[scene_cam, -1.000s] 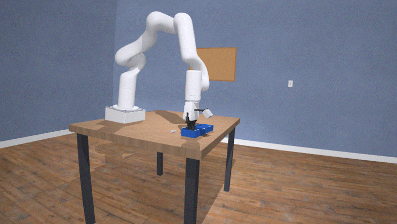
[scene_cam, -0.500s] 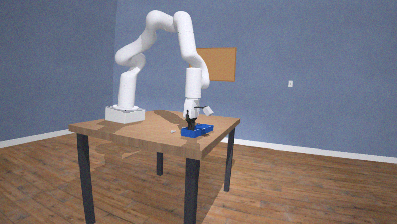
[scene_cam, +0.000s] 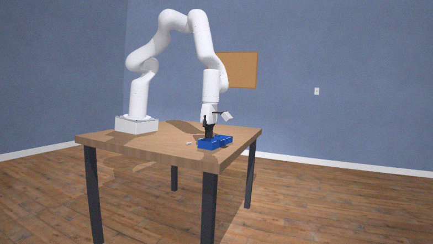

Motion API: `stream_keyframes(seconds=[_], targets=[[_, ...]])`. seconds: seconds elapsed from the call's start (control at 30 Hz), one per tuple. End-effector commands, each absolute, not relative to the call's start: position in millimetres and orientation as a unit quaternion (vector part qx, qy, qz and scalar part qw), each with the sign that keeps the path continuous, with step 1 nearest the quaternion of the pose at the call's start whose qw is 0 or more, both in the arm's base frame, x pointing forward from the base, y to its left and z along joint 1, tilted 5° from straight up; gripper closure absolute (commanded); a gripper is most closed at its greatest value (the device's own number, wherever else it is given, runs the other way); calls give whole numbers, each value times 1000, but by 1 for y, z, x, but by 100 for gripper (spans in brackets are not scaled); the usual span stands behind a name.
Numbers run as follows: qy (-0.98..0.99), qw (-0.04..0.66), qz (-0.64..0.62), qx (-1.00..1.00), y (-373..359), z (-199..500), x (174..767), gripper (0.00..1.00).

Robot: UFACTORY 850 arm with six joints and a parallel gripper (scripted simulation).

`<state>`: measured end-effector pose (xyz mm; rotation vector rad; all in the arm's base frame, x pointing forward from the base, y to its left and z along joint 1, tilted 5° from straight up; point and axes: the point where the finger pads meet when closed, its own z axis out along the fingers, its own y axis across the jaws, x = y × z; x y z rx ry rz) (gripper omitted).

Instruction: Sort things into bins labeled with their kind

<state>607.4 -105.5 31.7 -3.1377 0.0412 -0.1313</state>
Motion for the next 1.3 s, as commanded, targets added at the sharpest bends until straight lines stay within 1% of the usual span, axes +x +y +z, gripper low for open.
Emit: stream_keyframes(seconds=[0.0, 0.13, 0.37, 0.77, 0.93, 1.27], targets=[[13, 0, -43, -999, -106, 49, 607, 93], [13, 0, -43, -999, -106, 50, 607, 93], [13, 0, -43, -999, -81, 50, 609, 93], [13, 0, -43, -999, -22, 50, 615, 93], [13, 0, -43, -999, -22, 50, 615, 93], [13, 0, -43, -999, -22, 24, 617, 93]])
